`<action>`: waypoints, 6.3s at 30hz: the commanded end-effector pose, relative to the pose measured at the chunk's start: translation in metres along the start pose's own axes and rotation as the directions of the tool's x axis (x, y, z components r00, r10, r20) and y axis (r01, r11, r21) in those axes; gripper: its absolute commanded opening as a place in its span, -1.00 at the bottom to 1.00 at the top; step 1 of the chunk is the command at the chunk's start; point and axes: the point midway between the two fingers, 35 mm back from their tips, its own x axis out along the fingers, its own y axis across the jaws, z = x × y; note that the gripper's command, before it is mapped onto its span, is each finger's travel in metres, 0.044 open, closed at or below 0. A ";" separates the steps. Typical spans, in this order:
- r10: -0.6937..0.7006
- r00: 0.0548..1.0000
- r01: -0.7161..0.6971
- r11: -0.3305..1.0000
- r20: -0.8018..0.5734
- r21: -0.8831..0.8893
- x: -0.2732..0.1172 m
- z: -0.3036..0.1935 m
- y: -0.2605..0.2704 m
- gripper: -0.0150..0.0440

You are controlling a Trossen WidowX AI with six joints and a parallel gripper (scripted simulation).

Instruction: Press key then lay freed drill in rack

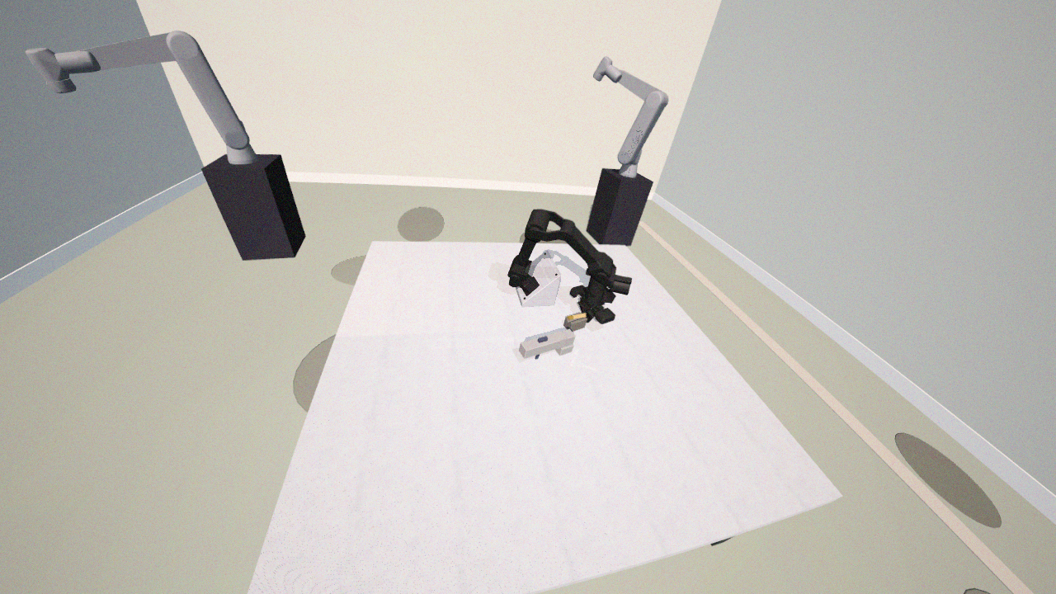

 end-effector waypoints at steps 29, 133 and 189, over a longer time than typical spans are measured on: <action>0.010 1.000 -0.010 1.000 -0.018 -0.002 0.004 -0.007 0.001 -0.49; 0.010 1.000 -0.010 1.000 -0.018 -0.002 0.004 -0.007 0.001 -0.49; 0.001 1.000 -0.001 1.000 0.002 0.000 0.000 0.000 0.000 -0.40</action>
